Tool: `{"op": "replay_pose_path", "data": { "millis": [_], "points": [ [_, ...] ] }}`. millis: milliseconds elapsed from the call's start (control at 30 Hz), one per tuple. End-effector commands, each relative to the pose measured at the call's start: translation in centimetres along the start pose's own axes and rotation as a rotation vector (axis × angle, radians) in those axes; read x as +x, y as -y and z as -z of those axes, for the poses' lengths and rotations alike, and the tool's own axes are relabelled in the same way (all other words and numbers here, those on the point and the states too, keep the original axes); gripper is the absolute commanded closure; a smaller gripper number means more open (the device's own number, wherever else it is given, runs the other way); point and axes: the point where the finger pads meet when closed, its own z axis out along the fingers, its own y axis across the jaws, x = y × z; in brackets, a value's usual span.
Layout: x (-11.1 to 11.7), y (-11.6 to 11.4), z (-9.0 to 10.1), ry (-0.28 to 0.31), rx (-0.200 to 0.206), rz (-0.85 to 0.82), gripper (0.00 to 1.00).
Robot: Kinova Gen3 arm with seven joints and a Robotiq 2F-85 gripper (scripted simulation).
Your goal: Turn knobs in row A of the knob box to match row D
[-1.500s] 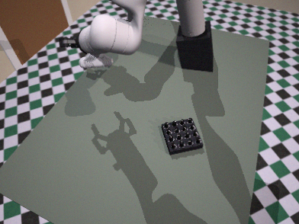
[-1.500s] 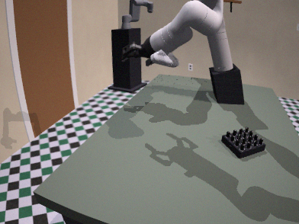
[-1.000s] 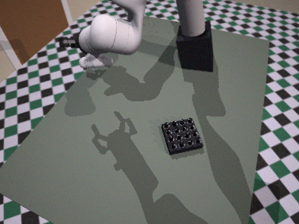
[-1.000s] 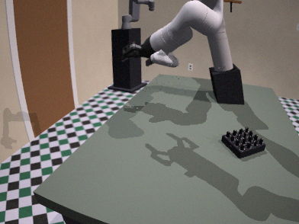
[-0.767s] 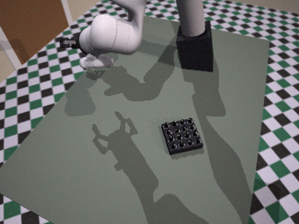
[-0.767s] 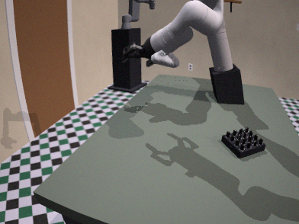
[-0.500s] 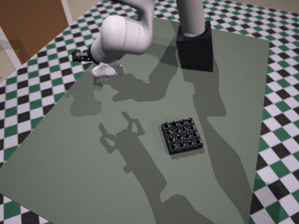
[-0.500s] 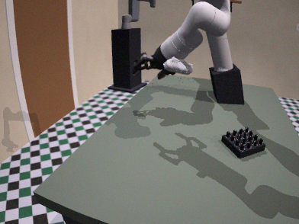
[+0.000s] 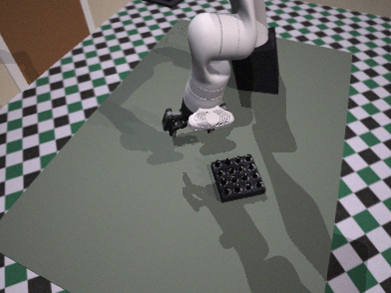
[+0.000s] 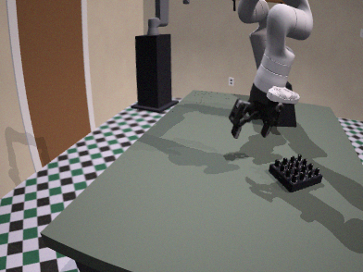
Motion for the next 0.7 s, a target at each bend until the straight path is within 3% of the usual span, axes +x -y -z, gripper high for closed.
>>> {"op": "replay_pose_path", "data": {
  "millis": [0,100,167,333,667],
  "points": [
    [2.6,2.9,1.1,-0.092,0.033,0.001,0.00],
    [5.1,5.7,2.1,-0.178,0.077,-0.016,0.00],
    [5.1,5.7,2.1,-0.178,0.077,-0.016,0.00],
    [7.4,8.6,3.4,-0.262,0.122,-0.035,0.00],
    [8.0,9.3,3.8,-0.283,0.133,-0.040,0.00]
  ]
}}
